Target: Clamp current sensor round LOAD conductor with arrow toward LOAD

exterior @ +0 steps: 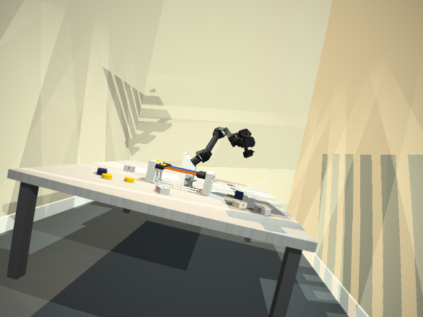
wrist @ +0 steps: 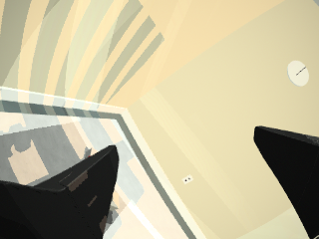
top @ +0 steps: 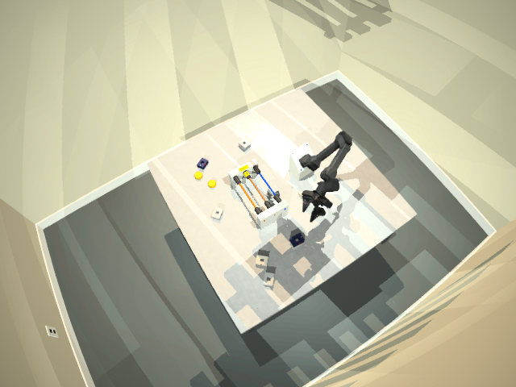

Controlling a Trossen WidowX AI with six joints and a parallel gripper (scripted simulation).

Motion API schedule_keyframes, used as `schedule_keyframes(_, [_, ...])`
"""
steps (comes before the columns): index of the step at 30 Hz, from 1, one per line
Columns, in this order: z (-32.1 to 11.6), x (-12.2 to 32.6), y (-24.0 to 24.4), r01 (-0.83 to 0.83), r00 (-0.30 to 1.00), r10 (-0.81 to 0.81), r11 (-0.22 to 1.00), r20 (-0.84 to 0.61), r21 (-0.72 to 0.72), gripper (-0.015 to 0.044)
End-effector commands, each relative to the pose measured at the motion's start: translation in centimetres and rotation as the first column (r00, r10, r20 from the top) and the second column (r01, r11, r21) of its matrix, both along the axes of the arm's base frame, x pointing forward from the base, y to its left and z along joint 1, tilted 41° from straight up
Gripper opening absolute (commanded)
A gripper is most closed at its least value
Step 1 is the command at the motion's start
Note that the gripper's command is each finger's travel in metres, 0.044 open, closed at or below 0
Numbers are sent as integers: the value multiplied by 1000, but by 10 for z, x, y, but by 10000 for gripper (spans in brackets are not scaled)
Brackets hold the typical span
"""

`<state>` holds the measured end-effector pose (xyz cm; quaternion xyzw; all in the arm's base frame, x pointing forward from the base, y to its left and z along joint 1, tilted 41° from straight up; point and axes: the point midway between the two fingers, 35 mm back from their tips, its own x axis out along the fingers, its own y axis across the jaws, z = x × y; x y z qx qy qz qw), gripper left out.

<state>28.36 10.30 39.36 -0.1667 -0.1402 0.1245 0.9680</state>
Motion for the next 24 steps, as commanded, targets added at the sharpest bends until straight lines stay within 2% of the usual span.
schedule_keyframes(1, [-32,20,-41,103,988,-87,987,-124,127,440])
schedule_keyframes(5, [-65,31,-94,247,952,-180,929,-246,276,440])
schedule_keyframes(7, [-71,32,-103,273,944,-194,913,-266,302,440])
schedule_keyframes(14, [-80,40,-108,288,931,-197,914,-308,286,440])
schedule_keyframes(19, [-128,68,-135,356,839,-204,907,-504,225,440])
schedule_keyframes(24, [-196,87,-183,457,648,-203,874,-734,163,440])
